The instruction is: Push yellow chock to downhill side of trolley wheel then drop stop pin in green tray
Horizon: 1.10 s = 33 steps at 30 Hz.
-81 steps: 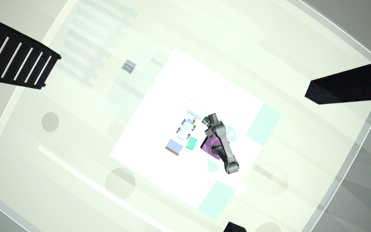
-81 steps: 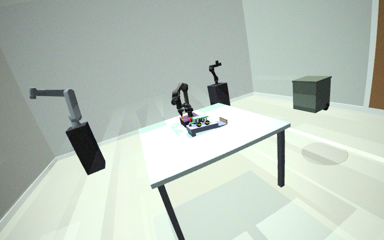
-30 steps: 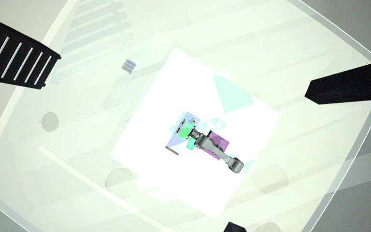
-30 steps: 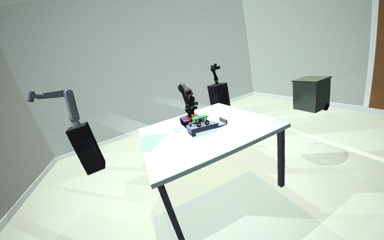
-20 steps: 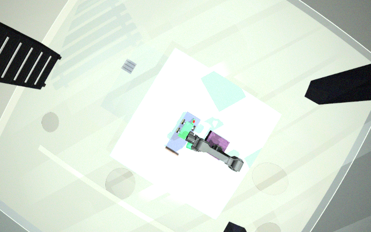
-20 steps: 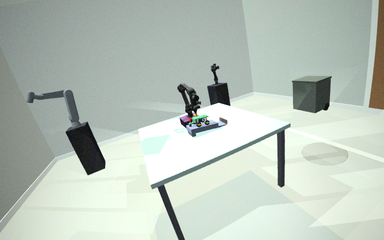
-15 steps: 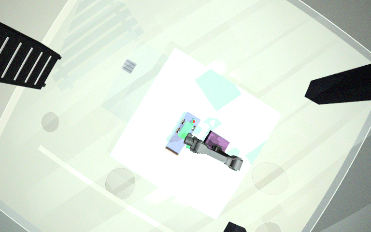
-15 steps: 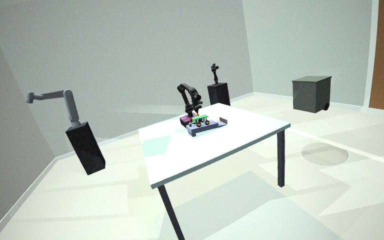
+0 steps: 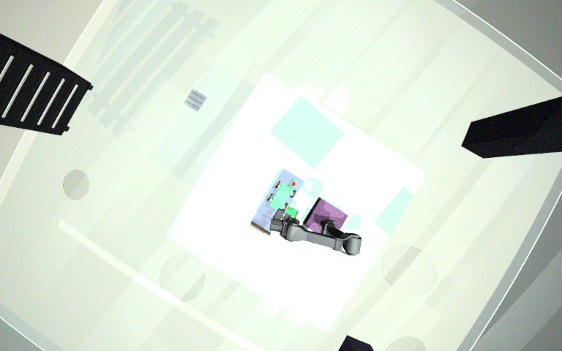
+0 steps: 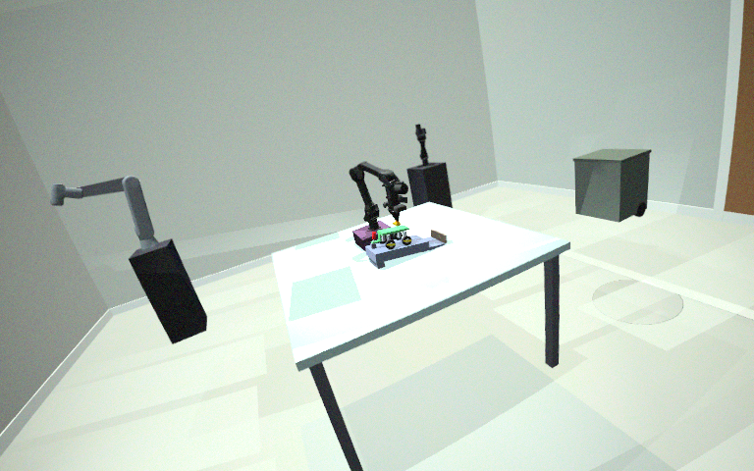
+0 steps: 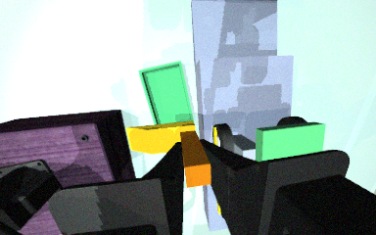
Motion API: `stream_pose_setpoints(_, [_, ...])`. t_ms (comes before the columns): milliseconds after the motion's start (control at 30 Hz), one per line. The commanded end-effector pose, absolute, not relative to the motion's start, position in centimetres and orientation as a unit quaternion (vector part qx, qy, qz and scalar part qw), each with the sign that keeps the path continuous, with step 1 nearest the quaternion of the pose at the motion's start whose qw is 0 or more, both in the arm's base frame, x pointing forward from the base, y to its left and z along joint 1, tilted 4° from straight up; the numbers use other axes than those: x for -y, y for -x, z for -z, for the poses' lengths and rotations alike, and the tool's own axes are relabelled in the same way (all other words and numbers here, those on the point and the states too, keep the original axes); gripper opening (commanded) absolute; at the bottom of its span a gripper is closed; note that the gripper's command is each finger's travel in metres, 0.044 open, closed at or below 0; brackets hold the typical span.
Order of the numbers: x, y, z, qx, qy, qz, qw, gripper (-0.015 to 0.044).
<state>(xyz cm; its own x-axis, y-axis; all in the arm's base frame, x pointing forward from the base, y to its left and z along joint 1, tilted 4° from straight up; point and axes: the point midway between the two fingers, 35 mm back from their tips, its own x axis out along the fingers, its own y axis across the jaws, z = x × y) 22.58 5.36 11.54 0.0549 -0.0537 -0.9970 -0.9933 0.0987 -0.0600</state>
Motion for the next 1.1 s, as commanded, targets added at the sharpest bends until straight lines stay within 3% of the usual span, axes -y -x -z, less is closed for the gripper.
stream_pose_setpoints(0, [-6.8, -23.2, -11.5, -0.521, 0.503, -0.443, 0.528, 0.0000])
stream_pose_setpoints(533, [-12.2, -25.4, -11.2, -0.515, 0.508, -0.450, 0.523, 0.0000])
stream_pose_setpoints(1067, [-12.4, -25.4, -11.2, -0.387, 0.634, -0.571, 0.351, 0.0000])
